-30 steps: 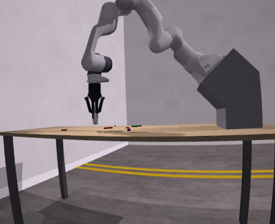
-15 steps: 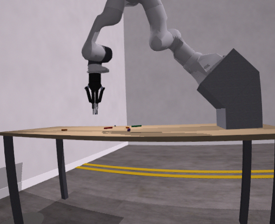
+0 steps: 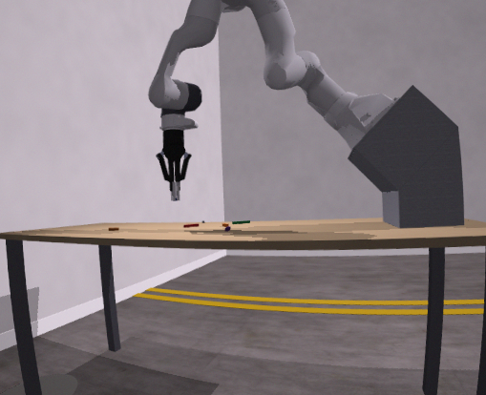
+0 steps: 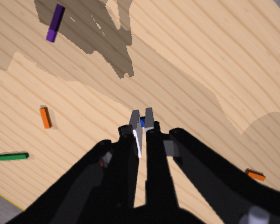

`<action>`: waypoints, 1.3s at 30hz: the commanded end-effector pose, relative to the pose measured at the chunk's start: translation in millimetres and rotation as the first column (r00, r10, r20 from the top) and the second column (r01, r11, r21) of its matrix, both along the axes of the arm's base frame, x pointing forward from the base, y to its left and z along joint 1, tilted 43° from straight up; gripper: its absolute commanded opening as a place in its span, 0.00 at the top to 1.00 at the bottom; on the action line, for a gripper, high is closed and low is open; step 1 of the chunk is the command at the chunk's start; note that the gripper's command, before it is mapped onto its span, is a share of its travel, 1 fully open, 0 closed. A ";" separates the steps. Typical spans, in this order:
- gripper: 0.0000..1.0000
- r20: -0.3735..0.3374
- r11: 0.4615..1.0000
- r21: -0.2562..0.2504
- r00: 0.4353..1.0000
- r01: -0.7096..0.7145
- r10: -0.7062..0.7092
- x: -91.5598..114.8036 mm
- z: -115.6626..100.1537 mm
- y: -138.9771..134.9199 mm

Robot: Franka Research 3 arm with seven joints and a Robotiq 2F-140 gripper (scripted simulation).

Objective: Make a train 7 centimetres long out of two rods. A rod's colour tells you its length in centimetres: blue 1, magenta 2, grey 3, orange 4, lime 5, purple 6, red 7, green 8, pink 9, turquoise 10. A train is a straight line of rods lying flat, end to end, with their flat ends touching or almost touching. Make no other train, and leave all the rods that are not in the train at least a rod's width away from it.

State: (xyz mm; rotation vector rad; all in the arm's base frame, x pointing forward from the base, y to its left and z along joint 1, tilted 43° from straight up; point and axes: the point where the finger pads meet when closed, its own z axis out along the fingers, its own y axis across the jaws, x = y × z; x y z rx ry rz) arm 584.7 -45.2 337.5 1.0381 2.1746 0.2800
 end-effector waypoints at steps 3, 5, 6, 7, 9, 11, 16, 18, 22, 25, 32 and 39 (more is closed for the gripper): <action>0.88 0.007 0.999 -0.034 1.000 -0.004 0.004 -17.8 -2.0 -64.0; 0.88 0.008 0.999 -0.035 1.000 0.001 -0.001 -22.2 -3.1 -75.9; 0.88 0.008 0.999 -0.035 1.000 0.001 -0.001 -22.2 -3.1 -75.9; 0.88 0.011 0.999 -0.037 1.000 0.009 -0.009 -30.3 -5.5 -96.0; 0.88 0.013 0.999 -0.037 1.000 0.019 -0.019 -41.8 -9.9 -120.8; 0.88 0.014 0.999 -0.037 1.000 0.027 -0.027 -53.0 -15.1 -142.1; 0.88 0.016 0.998 -0.029 0.999 0.047 -0.047 -86.6 -34.9 -193.2; 0.88 0.016 0.998 -0.023 0.998 0.054 -0.053 -101.5 -45.7 -211.4; 0.88 0.014 0.998 -0.011 0.998 0.062 -0.062 -125.3 -64.9 -235.5; 0.88 0.012 0.998 0.005 0.998 0.069 -0.069 -151.0 -88.5 -255.6; 0.88 0.010 0.997 0.016 0.997 0.072 -0.072 -165.5 -103.1 -264.3; 0.88 0.003 0.995 0.068 0.997 0.073 -0.074 -218.4 -164.8 -279.1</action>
